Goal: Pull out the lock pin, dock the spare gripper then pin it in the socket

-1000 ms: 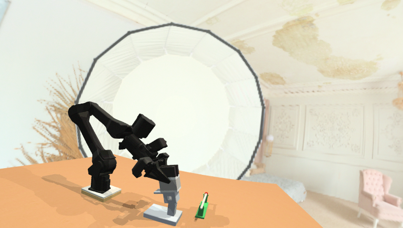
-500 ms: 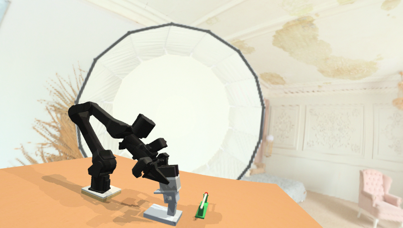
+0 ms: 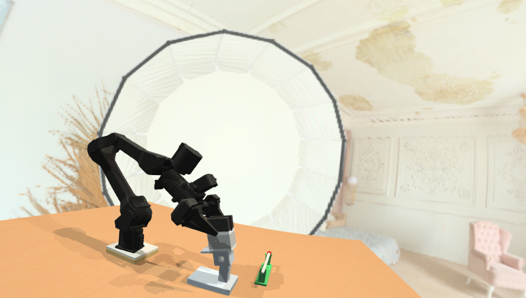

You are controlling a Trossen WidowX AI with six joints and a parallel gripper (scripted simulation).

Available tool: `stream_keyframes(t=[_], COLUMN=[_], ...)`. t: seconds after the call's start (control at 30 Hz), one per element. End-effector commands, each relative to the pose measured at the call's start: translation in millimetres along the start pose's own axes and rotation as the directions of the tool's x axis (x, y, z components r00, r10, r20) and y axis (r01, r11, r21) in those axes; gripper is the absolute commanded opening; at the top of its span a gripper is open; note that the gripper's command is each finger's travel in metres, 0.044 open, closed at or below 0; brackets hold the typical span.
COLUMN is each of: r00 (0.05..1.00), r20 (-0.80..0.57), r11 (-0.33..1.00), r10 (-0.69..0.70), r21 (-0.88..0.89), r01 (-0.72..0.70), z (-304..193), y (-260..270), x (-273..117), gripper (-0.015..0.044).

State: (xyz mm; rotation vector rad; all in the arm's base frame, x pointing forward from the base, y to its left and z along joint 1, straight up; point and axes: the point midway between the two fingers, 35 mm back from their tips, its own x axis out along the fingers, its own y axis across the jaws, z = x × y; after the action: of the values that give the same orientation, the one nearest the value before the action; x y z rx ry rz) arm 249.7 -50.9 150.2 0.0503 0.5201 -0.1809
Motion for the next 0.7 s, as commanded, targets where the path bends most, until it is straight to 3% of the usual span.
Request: stream_keyframes(t=[0.0,0.67], r00=[1.0,1.0], r20=[0.0,-0.006], r11=[1.0,1.0], r10=[0.0,-0.003], r21=[0.0,0.002], r01=[0.0,0.003], z=[6,32], y=[0,-1], x=[-6,-34], gripper=[0.044,0.044])
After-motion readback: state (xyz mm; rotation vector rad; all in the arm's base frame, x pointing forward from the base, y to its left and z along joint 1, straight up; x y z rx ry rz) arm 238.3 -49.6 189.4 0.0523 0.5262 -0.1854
